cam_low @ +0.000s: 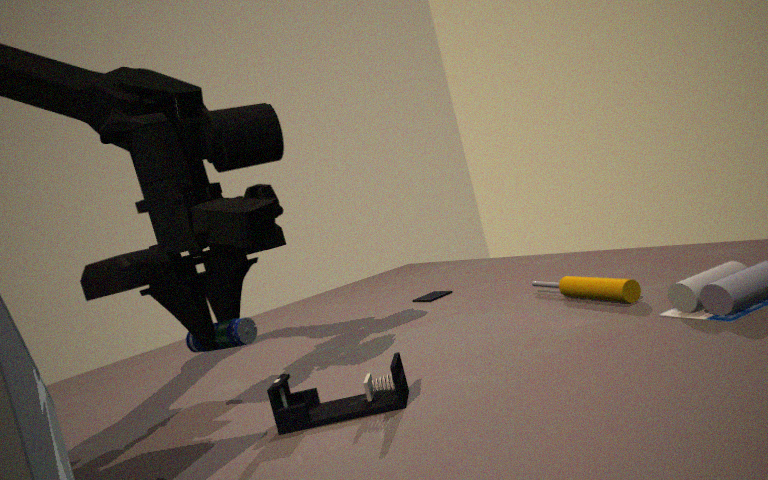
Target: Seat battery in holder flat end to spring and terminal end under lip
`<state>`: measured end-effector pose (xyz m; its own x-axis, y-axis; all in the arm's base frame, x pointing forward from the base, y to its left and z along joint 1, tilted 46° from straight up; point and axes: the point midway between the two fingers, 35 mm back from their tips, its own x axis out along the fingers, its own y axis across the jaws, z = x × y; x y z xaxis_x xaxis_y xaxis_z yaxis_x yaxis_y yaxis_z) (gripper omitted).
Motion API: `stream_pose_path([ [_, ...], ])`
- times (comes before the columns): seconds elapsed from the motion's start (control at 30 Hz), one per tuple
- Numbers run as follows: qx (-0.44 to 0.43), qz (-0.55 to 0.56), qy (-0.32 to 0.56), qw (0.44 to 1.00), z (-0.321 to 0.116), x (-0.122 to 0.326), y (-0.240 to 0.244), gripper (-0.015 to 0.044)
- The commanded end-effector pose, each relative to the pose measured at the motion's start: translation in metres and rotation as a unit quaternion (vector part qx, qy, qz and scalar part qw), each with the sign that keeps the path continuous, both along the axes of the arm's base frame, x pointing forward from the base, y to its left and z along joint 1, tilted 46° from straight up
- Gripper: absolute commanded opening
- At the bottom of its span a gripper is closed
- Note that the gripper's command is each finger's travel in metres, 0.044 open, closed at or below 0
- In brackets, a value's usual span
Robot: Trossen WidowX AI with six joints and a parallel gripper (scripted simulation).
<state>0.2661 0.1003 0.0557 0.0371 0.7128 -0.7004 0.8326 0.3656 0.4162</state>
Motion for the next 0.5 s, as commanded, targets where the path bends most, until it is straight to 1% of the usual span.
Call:
stream_pose_path([
  [0.0,-0.007,0.026,-0.025,0.999,-0.013,0.016,-0.019,0.0082],
  [0.47,-0.006,0.127,-0.118,0.985,-0.065,0.052,-0.089,0.0082],
])
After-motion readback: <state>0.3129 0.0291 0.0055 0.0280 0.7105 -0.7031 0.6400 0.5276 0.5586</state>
